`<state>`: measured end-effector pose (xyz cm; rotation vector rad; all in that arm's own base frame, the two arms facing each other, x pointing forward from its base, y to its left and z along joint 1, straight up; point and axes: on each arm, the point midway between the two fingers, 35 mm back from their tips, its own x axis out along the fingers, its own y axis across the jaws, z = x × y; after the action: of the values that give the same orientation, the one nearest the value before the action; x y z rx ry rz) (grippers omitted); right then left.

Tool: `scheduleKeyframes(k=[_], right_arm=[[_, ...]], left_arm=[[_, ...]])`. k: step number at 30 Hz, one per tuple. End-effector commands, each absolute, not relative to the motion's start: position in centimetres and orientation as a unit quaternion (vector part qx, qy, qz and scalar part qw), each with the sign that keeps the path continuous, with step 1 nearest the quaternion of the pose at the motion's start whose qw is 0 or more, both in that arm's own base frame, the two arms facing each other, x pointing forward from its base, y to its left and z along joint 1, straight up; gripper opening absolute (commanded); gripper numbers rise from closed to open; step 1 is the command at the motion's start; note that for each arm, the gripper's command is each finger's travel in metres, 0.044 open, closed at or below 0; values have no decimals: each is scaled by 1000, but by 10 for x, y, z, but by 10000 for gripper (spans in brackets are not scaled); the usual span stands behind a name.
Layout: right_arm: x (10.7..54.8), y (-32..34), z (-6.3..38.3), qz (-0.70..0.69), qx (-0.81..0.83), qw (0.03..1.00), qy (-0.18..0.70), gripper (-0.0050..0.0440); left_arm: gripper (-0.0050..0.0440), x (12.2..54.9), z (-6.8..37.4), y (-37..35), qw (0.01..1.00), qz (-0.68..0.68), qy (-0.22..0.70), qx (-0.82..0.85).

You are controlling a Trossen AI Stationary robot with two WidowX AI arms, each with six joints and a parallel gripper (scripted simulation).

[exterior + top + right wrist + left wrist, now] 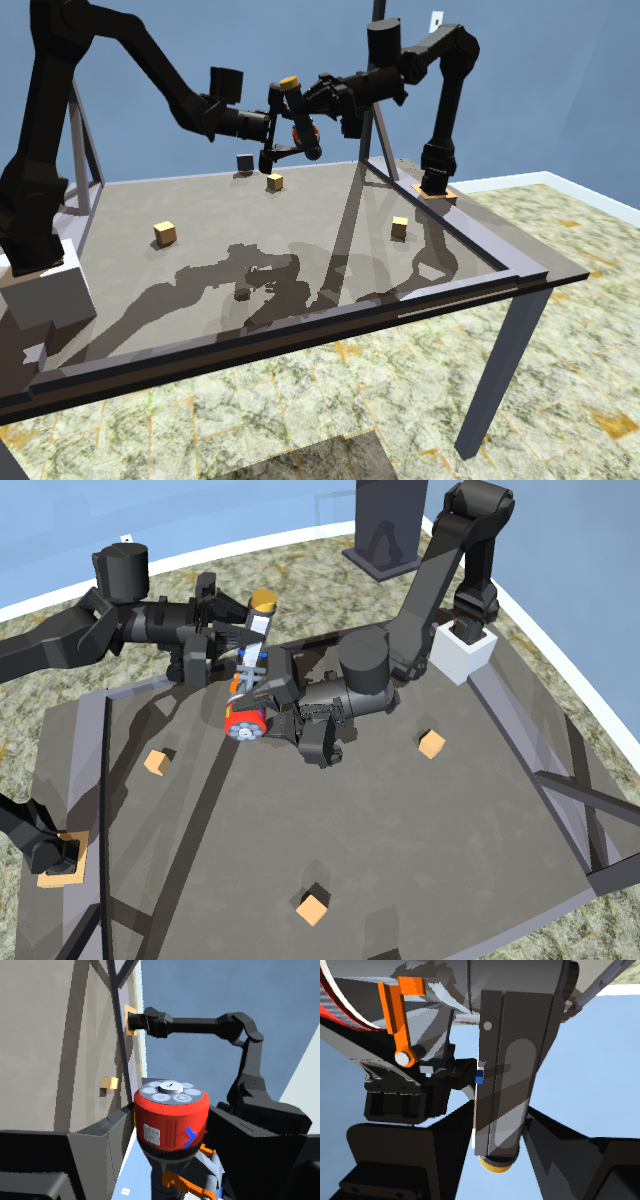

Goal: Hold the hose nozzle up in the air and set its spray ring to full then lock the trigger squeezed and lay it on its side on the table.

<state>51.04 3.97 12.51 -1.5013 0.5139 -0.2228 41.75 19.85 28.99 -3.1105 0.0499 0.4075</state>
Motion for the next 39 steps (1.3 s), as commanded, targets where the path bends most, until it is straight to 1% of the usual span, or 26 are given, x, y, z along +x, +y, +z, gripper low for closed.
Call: scheduleKeyframes(k=[1,14,15,21,24,25,29,30,39], right_arm=[[513,41,124,-109,-679,693,216,0],[512,41,125,-108,-678,693,217,0],[510,41,123,-130,-685,689,197,0],[510,41,120,-165,-695,681,163,0],[512,41,121,-154,-692,684,172,0],[510,41,119,-177,-698,678,150,0],[511,41,116,-200,-703,671,126,0],[512,41,117,-184,-700,676,142,410],[512,41,117,-184,-700,676,142,410]], left_arm=[[167,416,307,198,15,112,14,-993],[167,416,307,198,15,112,14,-993],[167,416,307,198,15,112,14,-993],[167,416,307,198,15,112,14,-993],[167,416,307,198,15,112,14,-993],[167,416,307,198,15,112,14,-993],[167,416,307,198,15,112,14,-993],[167,416,307,198,15,112,14,-993],[167,416,307,198,15,112,14,-993]])
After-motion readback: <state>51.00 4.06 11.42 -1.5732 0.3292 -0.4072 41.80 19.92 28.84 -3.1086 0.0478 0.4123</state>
